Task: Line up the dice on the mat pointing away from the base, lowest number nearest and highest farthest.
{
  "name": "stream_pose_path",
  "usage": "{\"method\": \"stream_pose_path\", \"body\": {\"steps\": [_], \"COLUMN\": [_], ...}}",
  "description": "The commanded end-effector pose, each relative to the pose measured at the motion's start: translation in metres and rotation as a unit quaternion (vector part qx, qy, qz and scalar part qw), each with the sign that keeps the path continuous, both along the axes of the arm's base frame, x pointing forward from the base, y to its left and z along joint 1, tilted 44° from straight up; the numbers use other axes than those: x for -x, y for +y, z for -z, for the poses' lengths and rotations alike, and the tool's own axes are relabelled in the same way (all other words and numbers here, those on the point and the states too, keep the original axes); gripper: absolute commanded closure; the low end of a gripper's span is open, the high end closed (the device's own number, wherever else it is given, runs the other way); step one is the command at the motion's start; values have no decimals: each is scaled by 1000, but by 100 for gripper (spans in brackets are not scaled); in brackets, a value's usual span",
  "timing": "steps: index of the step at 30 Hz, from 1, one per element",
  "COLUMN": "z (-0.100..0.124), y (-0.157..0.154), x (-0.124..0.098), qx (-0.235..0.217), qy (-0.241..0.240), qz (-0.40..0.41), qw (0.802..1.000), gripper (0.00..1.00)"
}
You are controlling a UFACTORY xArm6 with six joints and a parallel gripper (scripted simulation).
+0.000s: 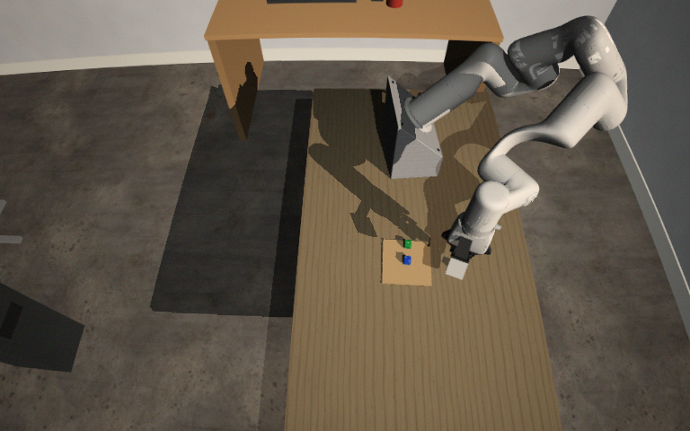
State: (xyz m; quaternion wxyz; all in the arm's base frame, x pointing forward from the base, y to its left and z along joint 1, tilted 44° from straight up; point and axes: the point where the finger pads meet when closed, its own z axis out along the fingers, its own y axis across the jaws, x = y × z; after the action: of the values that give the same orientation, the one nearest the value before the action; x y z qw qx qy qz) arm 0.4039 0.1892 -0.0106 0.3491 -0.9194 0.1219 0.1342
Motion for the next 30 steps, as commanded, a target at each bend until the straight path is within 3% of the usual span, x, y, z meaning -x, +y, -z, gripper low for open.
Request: {"method": "stream_pose_path", "body": {"steps": [1, 30], "z": [-1, 12], "y": [-1, 12], "x": [-1, 1], "qx": [0, 1], "qy": [-1, -1], "qz": [1, 1], "qw": [1000, 1000], "gripper": [64, 64]}}
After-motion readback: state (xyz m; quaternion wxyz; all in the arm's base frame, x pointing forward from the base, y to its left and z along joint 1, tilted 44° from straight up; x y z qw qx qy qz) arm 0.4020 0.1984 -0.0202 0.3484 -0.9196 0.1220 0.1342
